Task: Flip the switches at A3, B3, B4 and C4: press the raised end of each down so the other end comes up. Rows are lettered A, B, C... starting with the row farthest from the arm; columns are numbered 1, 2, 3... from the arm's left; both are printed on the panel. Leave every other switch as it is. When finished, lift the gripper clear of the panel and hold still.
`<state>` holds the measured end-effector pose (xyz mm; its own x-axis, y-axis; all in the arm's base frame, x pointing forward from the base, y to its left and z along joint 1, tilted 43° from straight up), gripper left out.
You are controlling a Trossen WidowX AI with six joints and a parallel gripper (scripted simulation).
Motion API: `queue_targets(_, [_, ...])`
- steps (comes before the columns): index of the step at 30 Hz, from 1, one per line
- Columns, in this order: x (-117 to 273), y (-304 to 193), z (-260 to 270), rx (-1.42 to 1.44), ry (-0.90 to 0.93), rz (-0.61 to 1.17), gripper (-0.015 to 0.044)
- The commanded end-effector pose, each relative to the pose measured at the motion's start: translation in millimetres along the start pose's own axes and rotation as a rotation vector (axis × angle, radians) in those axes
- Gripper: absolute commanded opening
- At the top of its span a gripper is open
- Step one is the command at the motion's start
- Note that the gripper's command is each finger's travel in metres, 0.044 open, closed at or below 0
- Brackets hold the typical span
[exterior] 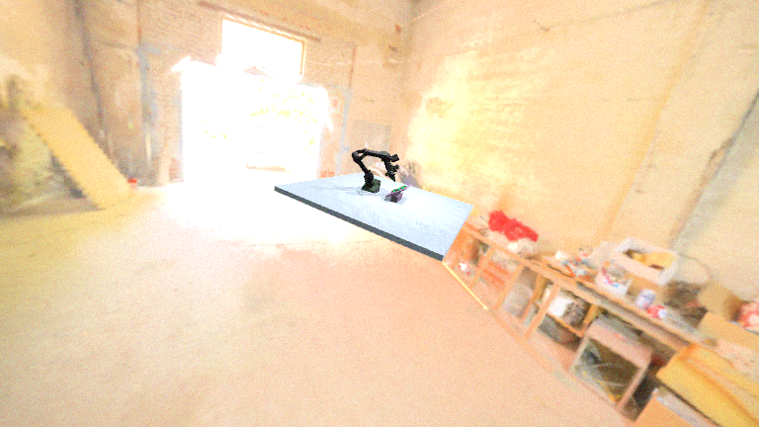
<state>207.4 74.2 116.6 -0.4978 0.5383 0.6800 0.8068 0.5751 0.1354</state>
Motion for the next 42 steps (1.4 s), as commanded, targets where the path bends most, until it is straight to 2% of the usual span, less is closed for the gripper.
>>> queue_targets(1, [-2.3, -6.8, 1.1, -0.007, -0.005, -0.001, 0.0000])
queue_targets(6, [-35.3, -8.7, 0.8, -0.008, -0.014, -0.026, 0.0000])
queue_targets(27, [-59.1, -8.7, 0.4, -0.008, -0.015, -0.026, 0.0000])
queue_targets(42, [-59.4, -8.7, 0.4, -0.008, -0.015, -0.026, 0.0000])
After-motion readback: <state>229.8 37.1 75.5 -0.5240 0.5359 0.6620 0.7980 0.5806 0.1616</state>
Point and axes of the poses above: the point midway between the two fingers, 35 mm back from their tips, its own x axis back along the fingers, its own z axis across the jaws, y = z × x, the point moved 4 cm from there along x, back along the fingers, and after that the axes turned 15 degrees about x, right-handed, at the moved point
